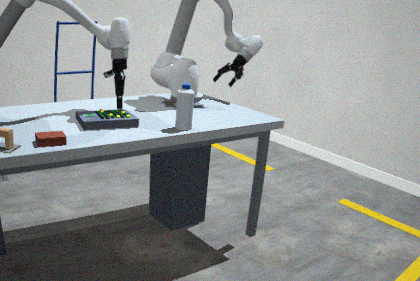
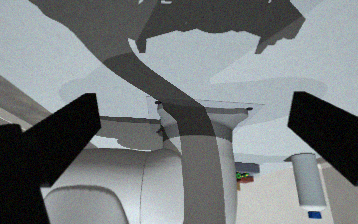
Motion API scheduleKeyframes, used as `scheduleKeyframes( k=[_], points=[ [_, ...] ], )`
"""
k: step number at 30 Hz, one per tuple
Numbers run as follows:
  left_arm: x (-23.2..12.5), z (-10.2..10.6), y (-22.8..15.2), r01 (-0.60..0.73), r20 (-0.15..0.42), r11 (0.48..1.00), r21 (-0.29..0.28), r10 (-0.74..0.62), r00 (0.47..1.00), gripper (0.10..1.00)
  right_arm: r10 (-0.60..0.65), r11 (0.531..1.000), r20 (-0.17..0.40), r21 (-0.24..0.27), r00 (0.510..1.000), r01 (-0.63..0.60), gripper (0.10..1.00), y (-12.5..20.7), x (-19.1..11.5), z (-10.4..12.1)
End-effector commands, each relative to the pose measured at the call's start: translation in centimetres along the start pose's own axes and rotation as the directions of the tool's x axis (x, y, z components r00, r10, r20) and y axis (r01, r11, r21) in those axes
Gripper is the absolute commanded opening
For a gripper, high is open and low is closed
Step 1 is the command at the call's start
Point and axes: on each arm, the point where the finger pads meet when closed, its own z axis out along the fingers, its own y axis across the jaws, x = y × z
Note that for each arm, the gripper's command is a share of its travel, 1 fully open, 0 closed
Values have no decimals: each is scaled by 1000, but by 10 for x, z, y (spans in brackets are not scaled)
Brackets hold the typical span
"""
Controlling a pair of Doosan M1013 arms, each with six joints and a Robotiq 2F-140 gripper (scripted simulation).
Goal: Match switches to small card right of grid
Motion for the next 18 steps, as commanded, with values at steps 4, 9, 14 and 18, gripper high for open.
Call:
scheduleKeyframes(
  k=[4,9,14,18],
  points=[
    [0,0,0,0,-1,1000,0,0,1000,1000,0,1000,2,0,1000,0,99,0,-1,-15],
    [0,0,0,0,-1,1000,0,0,1000,1000,0,1000,2,0,1000,0,99,0,-1,-23],
    [0,0,0,0,-1,1000,0,0,1000,1000,0,1000,2,0,1000,0,99,0,-1,-29],
    [0,0,0,0,-1,1000,0,0,1000,1000,0,1000,2,0,1000,0,99,0,-1,-29]
  ],
)
